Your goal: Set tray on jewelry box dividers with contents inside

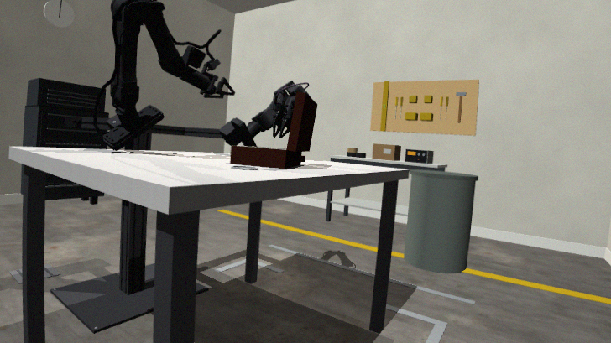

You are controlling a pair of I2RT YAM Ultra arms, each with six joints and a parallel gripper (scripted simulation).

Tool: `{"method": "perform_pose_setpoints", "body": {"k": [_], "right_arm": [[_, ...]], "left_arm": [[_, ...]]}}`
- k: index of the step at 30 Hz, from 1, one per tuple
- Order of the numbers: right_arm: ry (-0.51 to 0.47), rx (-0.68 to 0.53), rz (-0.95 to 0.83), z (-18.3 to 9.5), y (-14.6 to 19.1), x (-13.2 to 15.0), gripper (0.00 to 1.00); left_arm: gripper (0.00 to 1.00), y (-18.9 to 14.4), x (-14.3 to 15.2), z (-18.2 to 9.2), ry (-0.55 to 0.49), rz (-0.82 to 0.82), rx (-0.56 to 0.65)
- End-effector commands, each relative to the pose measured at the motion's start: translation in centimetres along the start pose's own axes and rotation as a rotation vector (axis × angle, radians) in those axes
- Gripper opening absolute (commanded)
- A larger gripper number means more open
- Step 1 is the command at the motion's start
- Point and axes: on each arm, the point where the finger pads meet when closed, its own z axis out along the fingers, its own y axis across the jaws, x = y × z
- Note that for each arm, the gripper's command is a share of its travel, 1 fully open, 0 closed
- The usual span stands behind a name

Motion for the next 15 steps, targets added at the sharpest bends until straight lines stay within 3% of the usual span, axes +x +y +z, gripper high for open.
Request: {"method": "perform_pose_setpoints", "body": {"k": [1,8,15], "right_arm": [[-0.016,-0.007,-0.010,-0.5,0.2,-0.7,1.00],[0.021,0.000,-0.008,-0.5,0.2,0.2,1.00],[0.107,0.007,-0.010,-0.8,0.3,2.7,1.00]], "left_arm": [[0.28,1.0,-0.2,1.0,0.075,-0.102,-0.038],[0.28,0.9,-0.6,4.1,0.276,-0.184,-0.053],[0.28,0.4,-0.8,5.8,0.387,-0.195,-0.090]]}}
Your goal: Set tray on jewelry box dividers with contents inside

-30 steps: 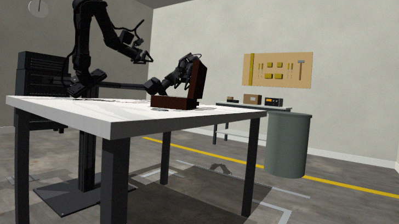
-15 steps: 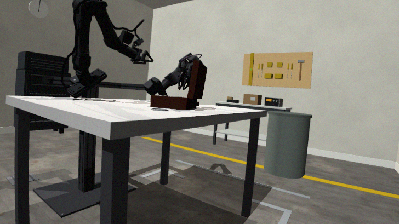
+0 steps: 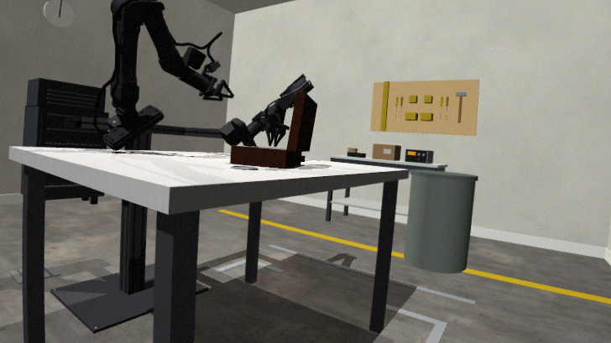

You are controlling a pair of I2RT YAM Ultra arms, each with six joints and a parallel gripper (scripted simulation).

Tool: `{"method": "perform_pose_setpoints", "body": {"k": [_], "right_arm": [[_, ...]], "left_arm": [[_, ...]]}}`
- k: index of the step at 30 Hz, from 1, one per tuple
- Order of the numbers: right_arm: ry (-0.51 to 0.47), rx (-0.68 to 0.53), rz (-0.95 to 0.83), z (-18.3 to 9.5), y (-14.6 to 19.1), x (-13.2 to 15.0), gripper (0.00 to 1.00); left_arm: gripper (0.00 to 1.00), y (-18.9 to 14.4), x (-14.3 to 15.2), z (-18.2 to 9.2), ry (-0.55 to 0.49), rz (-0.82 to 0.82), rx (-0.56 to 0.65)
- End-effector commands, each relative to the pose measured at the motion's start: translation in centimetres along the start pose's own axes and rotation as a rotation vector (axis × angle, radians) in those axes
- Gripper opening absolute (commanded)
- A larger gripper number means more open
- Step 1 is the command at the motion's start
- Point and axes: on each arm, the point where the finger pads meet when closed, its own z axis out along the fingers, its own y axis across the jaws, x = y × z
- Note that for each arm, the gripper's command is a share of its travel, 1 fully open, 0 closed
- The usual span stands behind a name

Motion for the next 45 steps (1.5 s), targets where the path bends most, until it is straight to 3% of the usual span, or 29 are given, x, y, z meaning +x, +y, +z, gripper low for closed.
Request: {"method": "perform_pose_setpoints", "body": {"k": [1,9,24,37,45], "right_arm": [[0.065,-0.002,-0.011,-0.7,0.3,1.7,1.00],[0.089,-0.001,-0.011,-0.7,0.3,2.3,1.00],[0.088,-0.004,-0.012,-0.7,0.4,2.3,1.00],[0.067,-0.002,-0.006,-0.6,0.3,1.5,1.00],[0.067,-0.002,-0.006,-0.6,0.3,1.5,1.00]], "left_arm": [[0.28,0.2,-0.6,1.1,0.081,-0.067,-0.065],[0.28,-0.7,-0.7,2.5,0.136,-0.028,-0.068],[0.12,-0.5,-0.3,4.5,0.143,-0.023,-0.067],[0.00,-0.6,-0.3,4.3,0.141,-0.022,-0.061],[0.00,-0.1,-1.0,3.3,0.119,-0.038,-0.068]]}}
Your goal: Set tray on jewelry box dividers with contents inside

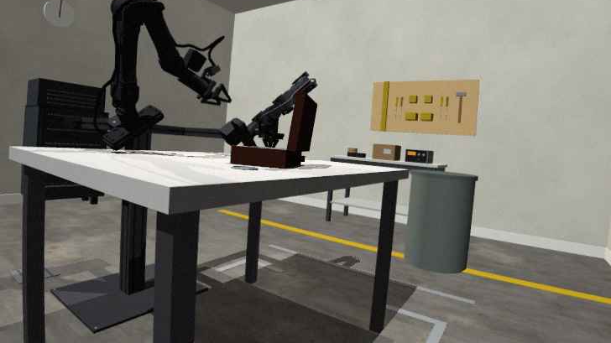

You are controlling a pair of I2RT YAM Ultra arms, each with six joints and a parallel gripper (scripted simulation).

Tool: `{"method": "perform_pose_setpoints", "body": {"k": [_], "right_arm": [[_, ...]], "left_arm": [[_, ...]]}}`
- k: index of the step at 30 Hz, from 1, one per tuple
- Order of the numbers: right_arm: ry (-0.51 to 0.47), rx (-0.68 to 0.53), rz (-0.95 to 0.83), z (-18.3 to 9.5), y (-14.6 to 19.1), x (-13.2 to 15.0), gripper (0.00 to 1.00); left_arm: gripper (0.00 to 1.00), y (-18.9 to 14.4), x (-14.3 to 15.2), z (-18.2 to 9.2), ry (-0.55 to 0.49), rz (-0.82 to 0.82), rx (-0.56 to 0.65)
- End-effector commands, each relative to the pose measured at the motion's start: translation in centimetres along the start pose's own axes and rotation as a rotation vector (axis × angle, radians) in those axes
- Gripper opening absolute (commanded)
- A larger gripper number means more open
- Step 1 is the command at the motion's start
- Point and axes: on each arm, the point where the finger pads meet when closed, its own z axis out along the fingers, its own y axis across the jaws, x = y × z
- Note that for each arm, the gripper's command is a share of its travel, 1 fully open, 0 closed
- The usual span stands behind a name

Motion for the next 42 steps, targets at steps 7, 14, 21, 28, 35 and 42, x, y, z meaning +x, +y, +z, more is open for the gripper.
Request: {"method": "perform_pose_setpoints", "body": {"k": [7,14,21,28,35,42], "right_arm": [[-0.017,-0.005,-0.006,-0.6,0.2,-0.6,1.00],[0.016,0.002,-0.007,-0.6,0.2,0.5,1.00],[0.120,0.069,0.044,-2.1,-0.6,3.0,1.00],[0.150,0.308,0.129,-9.8,-3.7,5.8,1.00],[0.034,0.415,0.156,-14.0,-5.7,6.2,1.00],[-0.059,0.478,0.173,-16.9,-7.3,6.2,1.00]], "left_arm": [[0.00,0.4,-0.4,-2.2,-0.021,-0.006,-0.005],[0.00,0.4,-0.2,-3.9,-0.012,0.010,-0.011],[0.00,0.0,0.7,-3.6,-0.002,0.013,-0.004],[0.00,1.5,-1.9,-4.2,-0.147,-0.280,-0.076],[0.00,1.3,-6.0,-7.5,-0.188,-0.246,0.015],[0.00,3.7,-11.7,-10.5,-0.186,-0.245,0.008]]}}
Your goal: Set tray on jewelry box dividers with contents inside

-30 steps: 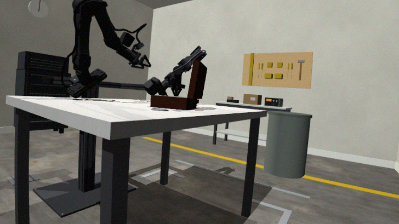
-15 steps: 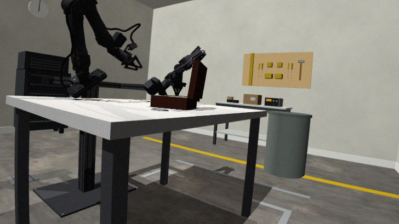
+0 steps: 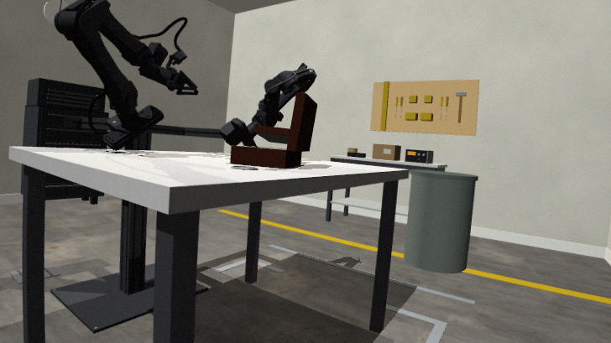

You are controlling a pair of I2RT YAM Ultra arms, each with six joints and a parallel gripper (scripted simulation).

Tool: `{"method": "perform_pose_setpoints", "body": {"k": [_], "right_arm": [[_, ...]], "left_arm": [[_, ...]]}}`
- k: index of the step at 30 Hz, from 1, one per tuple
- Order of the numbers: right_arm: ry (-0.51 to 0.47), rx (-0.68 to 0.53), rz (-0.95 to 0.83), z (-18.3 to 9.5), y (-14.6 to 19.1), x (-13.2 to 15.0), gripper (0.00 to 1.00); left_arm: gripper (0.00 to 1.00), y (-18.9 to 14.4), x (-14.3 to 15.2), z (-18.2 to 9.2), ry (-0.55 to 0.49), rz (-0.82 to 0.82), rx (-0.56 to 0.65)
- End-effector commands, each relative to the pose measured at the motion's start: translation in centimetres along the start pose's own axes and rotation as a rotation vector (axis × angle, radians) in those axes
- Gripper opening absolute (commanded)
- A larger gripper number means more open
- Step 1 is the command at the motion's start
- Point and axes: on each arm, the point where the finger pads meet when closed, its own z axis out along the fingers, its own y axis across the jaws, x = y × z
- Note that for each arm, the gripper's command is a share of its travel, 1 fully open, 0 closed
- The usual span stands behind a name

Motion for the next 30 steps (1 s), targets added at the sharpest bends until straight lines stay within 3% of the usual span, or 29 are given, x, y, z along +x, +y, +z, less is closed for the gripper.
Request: {"method": "perform_pose_setpoints", "body": {"k": [1,10,12,19,30], "right_arm": [[0.003,0.097,-0.007,-2.8,-3.4,1.0,1.00],[-0.036,0.097,-0.001,-3.6,-4.0,0.7,1.00],[-0.036,0.097,-0.001,-3.6,-4.0,0.7,1.00],[-0.038,0.097,0.000,-3.6,-4.0,0.7,1.00],[-0.038,0.097,0.000,-3.6,-4.0,0.7,1.00]], "left_arm": [[0.00,0.2,-5.2,-1.7,-0.019,-0.024,-0.002],[0.00,0.3,-14.6,-1.7,0.031,-0.008,-0.067],[0.00,0.3,-14.6,-1.7,0.031,-0.008,-0.067],[0.00,0.3,-19.5,0.5,0.097,0.001,-0.109],[0.00,-0.2,-20.3,2.3,0.156,-0.011,-0.042]]}}
